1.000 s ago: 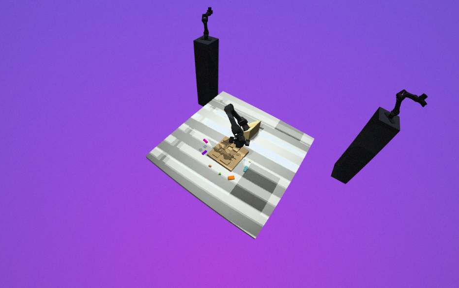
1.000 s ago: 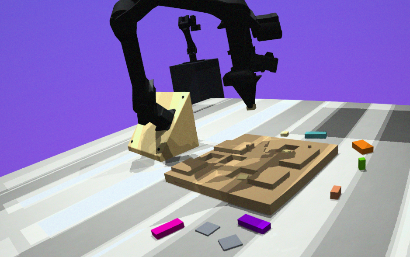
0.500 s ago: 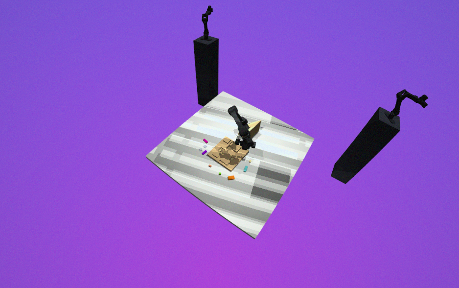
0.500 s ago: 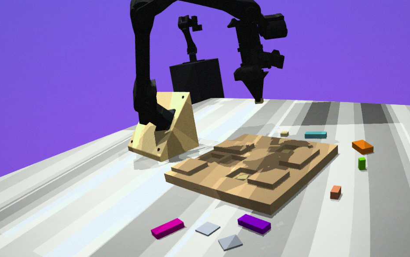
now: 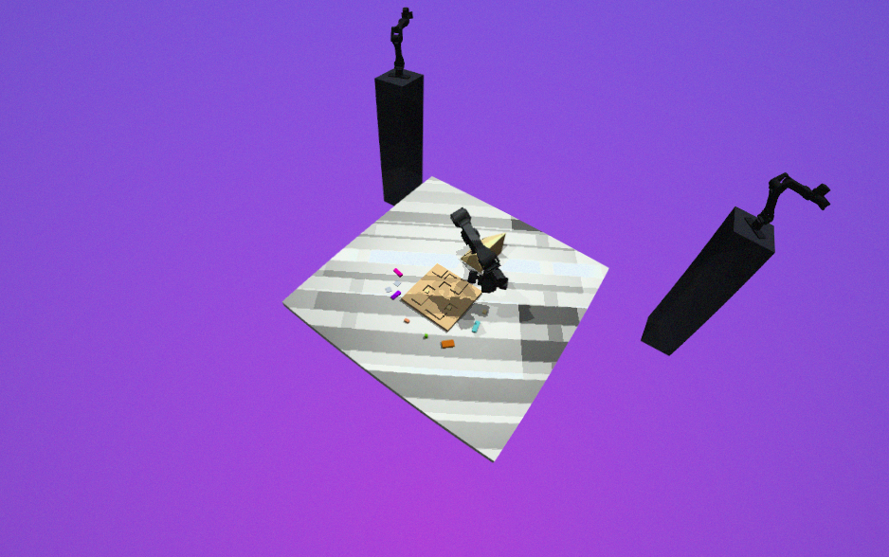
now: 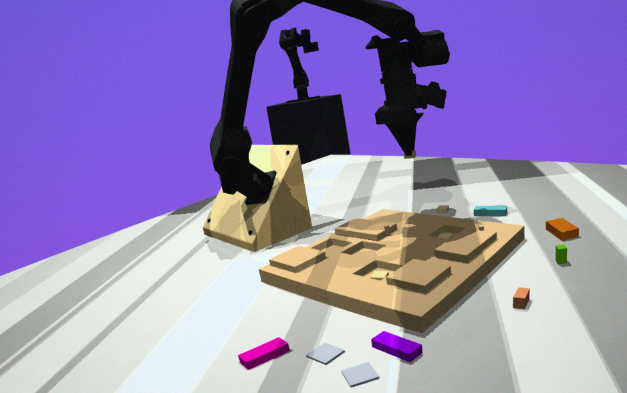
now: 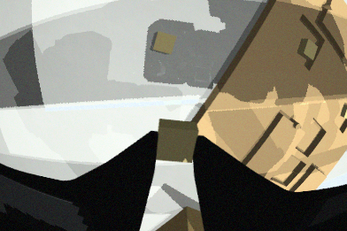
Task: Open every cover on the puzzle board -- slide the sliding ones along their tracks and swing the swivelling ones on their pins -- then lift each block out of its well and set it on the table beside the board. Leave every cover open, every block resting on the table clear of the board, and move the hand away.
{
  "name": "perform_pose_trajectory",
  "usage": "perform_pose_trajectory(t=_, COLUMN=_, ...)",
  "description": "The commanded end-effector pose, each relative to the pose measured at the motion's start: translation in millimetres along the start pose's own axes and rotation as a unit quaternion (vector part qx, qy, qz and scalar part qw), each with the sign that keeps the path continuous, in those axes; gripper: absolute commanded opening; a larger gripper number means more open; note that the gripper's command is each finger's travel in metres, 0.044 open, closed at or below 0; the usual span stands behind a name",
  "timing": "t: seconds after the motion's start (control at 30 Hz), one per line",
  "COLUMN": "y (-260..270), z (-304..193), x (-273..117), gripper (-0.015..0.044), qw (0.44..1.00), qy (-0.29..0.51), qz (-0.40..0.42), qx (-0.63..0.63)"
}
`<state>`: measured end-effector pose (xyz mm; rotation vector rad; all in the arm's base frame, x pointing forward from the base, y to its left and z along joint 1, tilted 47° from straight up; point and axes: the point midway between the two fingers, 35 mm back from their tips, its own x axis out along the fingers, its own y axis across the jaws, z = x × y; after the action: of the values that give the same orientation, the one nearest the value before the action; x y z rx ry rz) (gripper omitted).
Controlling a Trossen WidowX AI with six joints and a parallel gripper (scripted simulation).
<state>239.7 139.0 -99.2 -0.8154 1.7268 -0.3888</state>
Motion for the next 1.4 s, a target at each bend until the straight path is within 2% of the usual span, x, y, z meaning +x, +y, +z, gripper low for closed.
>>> perform_pose_trajectory(t=0.0, y=16, z=-1, x=3, gripper=0.008, qw=1.0, qy=0.001, qz=0.0, qx=0.003)
perform_pose_trajectory(t=0.27, y=41, z=-6, x=8, gripper=0.008, qw=1.0, qy=0.003, qz=-0.004, qx=0.005)
perform_pose_trajectory(t=1.37, y=42, z=-2, x=61, gripper=0.008, qw=1.0, qy=0.002, qz=-0.004, qx=0.005)
